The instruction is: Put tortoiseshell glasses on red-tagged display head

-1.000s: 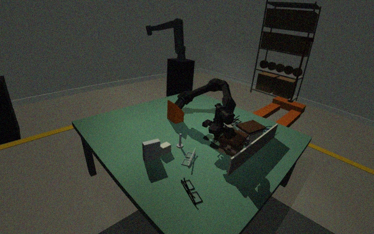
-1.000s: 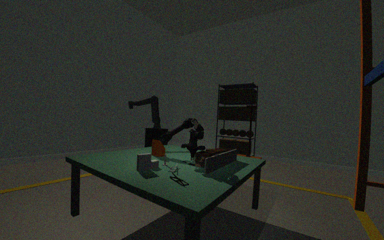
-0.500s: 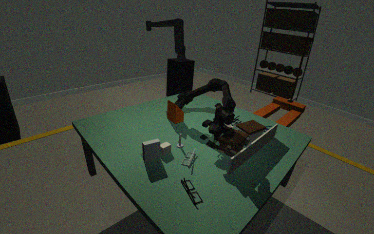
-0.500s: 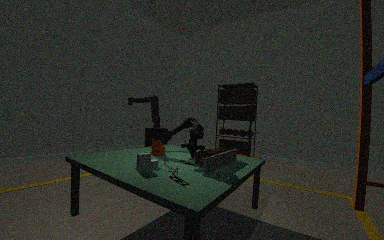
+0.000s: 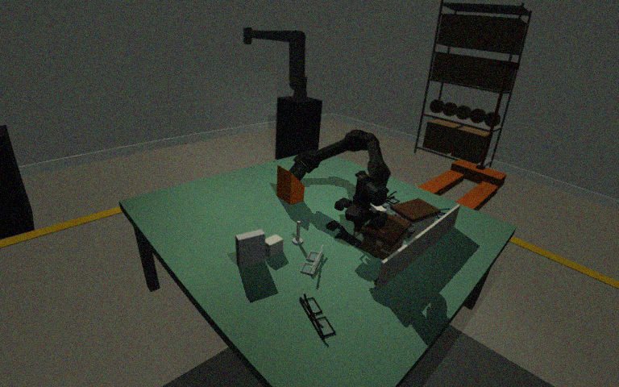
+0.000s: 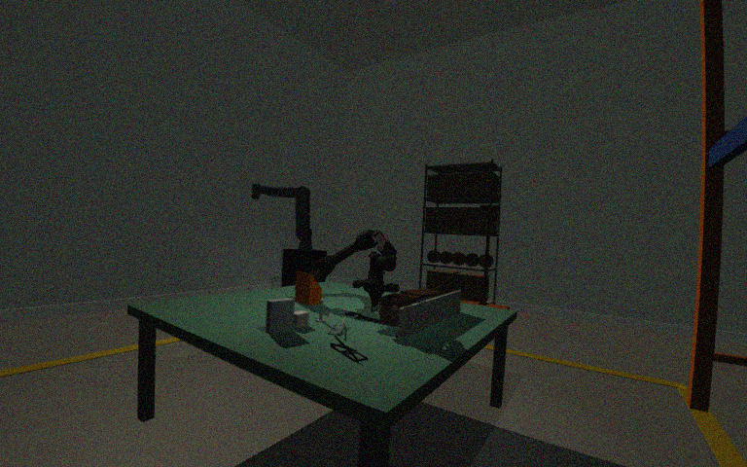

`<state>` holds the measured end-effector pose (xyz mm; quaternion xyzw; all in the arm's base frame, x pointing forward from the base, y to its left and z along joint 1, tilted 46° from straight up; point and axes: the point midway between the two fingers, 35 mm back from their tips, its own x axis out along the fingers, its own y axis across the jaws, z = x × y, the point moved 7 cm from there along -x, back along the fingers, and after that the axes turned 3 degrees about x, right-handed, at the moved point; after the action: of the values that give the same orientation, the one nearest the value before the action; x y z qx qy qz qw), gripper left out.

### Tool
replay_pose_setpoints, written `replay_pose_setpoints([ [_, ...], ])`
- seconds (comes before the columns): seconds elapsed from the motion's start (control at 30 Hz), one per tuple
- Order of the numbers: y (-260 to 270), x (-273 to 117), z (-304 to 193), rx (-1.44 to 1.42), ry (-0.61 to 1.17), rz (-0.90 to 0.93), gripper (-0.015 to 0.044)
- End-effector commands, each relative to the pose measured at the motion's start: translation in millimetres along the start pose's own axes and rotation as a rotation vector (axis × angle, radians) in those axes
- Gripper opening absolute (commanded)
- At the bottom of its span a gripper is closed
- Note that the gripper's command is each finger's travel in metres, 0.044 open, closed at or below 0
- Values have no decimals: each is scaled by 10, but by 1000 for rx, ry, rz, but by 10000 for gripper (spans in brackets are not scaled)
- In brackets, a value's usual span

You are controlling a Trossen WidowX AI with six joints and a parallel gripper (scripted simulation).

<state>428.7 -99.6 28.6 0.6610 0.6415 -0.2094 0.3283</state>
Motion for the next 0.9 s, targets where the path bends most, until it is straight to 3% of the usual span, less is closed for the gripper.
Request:
replay_pose_setpoints([
  [0.0,4,-2,-3,3,4,5,0],
  [0.6,6,41,-3,3,4,5,0],
  [0.73,6,29,-2,-2,-2,1,105],
  [0.87,6,29,-2,-2,-2,1,107],
])
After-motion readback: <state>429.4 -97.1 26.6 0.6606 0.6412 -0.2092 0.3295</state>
